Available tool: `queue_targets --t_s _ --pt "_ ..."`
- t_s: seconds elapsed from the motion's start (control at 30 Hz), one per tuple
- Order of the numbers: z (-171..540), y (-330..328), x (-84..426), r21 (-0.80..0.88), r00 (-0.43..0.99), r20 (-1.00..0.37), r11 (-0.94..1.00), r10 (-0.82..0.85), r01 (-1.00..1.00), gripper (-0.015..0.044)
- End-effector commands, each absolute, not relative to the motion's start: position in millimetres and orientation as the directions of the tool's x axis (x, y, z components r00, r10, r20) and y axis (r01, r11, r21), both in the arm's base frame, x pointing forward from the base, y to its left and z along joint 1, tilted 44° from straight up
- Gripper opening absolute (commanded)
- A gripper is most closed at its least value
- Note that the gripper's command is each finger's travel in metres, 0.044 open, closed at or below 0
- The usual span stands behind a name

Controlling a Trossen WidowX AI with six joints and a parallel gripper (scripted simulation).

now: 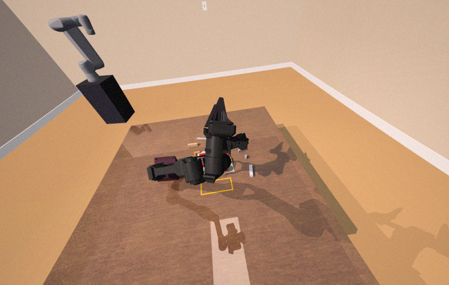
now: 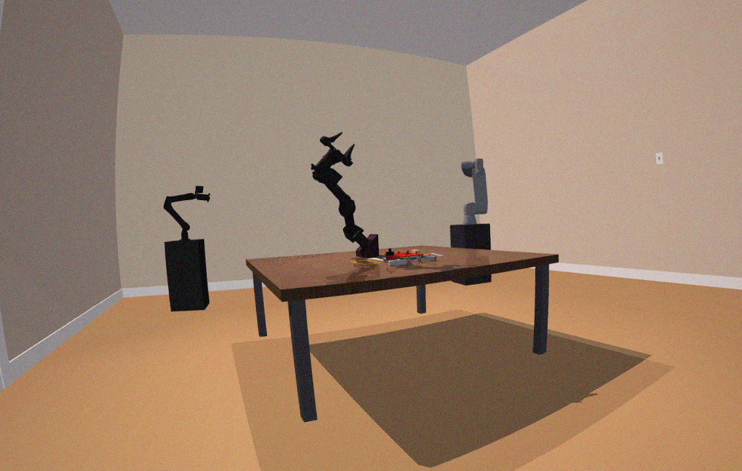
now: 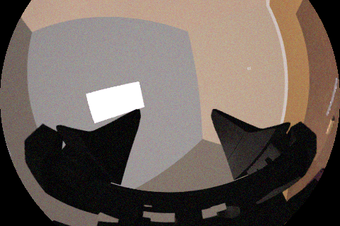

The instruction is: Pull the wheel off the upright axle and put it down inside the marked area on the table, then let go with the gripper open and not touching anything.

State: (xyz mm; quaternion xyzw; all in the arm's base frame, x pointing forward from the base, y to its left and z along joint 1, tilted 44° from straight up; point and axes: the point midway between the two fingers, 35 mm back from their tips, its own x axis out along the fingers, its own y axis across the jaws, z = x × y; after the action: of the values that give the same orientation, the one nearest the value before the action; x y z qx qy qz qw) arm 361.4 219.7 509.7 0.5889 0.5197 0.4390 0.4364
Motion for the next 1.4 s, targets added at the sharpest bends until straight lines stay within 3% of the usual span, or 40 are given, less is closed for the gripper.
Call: queue_targets --t_s 0.0,0.1,0.73,1.37 --pt "511.5 219.4 359.8 0.972 0.076 0.066 -0.081 0.995 0.222 0.0374" --pt "536.7 214.9 335.9 0.986 0.095 0.099 -0.111 0.991 0.126 0.0300" --pt "635.7 248.0 166.9 0.946 -0.175 0.303 -0.317 0.937 -0.061 0.0300" --pt "695.5 197.2 1.3 0.841 -0.520 0.489 -0.537 0.700 0.067 0.0300"
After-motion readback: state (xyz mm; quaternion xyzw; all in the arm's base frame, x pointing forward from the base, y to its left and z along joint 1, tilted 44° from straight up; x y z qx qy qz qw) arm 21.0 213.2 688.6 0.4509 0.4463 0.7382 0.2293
